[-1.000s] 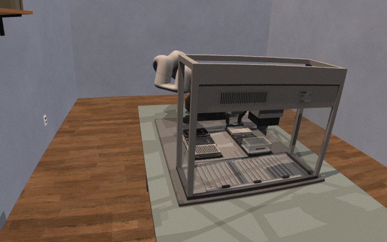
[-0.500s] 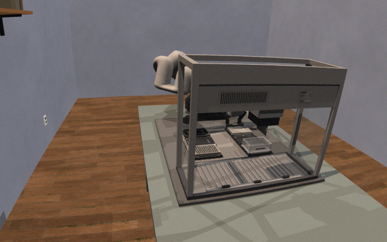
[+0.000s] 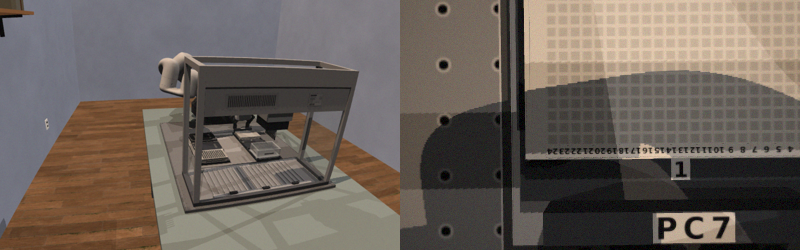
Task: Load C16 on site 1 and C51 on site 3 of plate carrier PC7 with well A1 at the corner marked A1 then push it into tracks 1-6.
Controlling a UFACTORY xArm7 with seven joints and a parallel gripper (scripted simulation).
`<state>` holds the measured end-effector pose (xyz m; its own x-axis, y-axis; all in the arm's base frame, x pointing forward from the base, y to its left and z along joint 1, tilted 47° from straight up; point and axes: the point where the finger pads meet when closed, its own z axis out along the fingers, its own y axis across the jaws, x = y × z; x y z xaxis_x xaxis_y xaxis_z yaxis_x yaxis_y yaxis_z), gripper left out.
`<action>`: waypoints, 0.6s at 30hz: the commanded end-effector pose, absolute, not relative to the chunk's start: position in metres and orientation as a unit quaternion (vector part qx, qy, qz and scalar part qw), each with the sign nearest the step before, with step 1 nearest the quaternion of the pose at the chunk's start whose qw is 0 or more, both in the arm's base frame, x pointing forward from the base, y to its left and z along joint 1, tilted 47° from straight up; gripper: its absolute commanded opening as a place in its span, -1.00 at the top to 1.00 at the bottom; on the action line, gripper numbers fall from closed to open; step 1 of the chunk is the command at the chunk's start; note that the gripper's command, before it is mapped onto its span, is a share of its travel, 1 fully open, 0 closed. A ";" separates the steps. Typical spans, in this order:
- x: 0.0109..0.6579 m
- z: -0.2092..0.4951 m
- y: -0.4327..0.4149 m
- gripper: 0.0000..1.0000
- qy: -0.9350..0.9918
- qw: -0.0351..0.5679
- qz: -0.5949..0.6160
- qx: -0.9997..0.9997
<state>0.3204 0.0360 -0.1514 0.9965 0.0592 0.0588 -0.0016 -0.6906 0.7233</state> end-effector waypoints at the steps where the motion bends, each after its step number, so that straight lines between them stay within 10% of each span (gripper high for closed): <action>1: 0.323 -0.151 0.038 -0.63 0.016 0.392 0.040 0.919; 18: 0.338 -0.150 0.039 -0.63 0.016 0.392 0.040 0.919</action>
